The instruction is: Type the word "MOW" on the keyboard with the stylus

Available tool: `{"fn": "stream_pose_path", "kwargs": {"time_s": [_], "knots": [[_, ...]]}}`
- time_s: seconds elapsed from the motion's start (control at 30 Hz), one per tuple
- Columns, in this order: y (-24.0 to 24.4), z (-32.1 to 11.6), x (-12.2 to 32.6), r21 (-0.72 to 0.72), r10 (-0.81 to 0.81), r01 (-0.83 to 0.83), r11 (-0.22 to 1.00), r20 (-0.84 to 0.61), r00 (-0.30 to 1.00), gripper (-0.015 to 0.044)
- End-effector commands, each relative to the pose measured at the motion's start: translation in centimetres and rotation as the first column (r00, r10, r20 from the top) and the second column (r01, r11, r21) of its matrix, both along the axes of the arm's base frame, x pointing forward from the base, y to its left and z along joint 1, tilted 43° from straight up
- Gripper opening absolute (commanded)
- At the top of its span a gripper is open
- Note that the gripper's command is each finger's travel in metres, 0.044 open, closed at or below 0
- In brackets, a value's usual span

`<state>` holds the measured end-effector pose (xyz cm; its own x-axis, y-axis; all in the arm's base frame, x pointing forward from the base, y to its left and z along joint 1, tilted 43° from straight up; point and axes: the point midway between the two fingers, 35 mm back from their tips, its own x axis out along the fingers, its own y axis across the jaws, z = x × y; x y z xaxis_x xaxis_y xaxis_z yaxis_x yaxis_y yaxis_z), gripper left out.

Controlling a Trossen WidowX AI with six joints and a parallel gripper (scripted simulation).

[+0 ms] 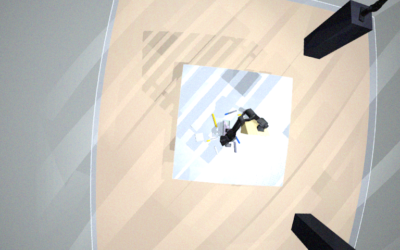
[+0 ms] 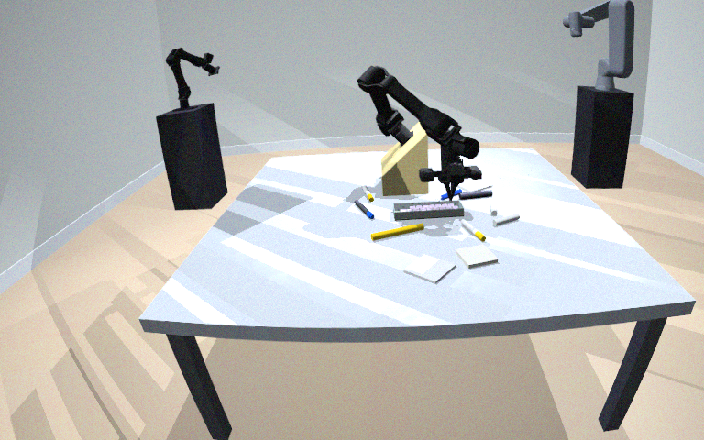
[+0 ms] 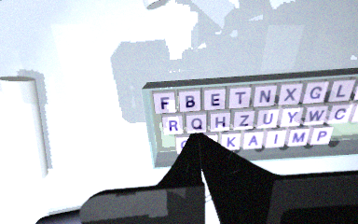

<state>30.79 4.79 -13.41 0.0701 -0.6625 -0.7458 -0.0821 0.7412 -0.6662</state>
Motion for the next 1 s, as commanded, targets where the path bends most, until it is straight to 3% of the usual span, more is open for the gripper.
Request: {"fn": "stream_pose_path", "kwargs": {"time_s": [0.0, 0.27, 0.8, 0.97], "knots": [[-0.1, 0.0, 0.0, -0.006, -0.003, 0.003, 1.0, 0.002, 1.0, 0.0], [-5.1, 4.5, 0.6, -0.01, -0.003, 0.003, 1.0, 0.001, 1.0, 0.0], [-5.5, 4.9, 0.6, -0.01, -0.003, 0.003, 1.0, 0.001, 1.0, 0.0], [-10.3, 9.2, 1.1, -0.013, -0.003, 0.003, 1.0, 0.001, 1.0, 0.0]]}}
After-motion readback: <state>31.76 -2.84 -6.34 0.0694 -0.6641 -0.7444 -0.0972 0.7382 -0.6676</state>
